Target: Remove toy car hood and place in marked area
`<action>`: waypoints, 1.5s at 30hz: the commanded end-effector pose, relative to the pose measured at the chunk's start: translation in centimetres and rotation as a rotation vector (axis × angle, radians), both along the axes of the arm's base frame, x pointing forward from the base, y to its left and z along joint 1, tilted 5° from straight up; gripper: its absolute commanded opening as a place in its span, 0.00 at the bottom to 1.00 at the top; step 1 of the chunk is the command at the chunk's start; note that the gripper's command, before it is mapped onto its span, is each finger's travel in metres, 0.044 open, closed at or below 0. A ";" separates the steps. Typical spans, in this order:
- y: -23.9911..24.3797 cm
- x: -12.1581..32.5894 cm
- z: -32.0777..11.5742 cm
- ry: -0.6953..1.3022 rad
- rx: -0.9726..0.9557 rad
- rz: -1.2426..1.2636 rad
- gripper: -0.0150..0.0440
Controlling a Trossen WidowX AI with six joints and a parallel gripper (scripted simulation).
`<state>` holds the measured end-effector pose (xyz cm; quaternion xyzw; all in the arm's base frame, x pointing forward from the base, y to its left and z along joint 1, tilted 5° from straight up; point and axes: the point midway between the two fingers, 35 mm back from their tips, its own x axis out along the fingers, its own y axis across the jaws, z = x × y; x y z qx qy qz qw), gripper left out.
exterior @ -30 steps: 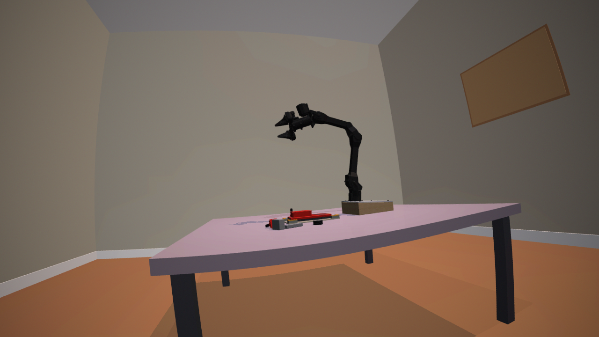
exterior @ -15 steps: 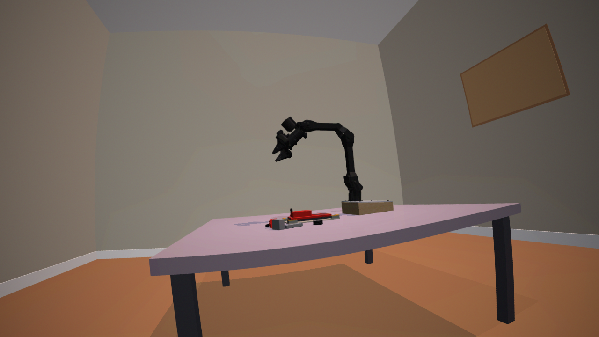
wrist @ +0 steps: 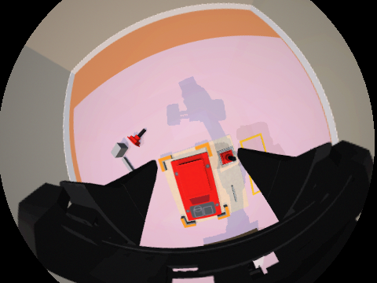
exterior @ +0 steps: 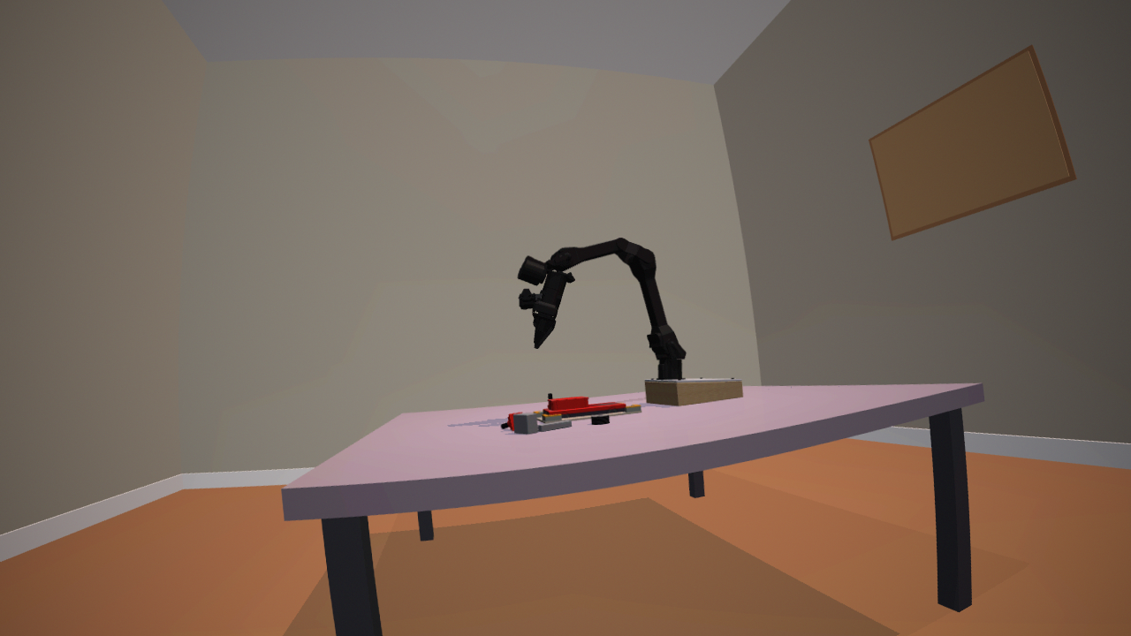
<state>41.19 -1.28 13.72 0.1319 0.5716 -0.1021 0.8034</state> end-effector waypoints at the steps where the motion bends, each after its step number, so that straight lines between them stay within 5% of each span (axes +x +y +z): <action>1: 1.9 -1.8 -3.7 0.150 0.012 0.066 1.00; 9: 3.8 -5.9 -8.3 0.376 0.024 0.158 1.00; 45: 3.9 -5.8 -10.1 0.375 0.024 0.158 1.00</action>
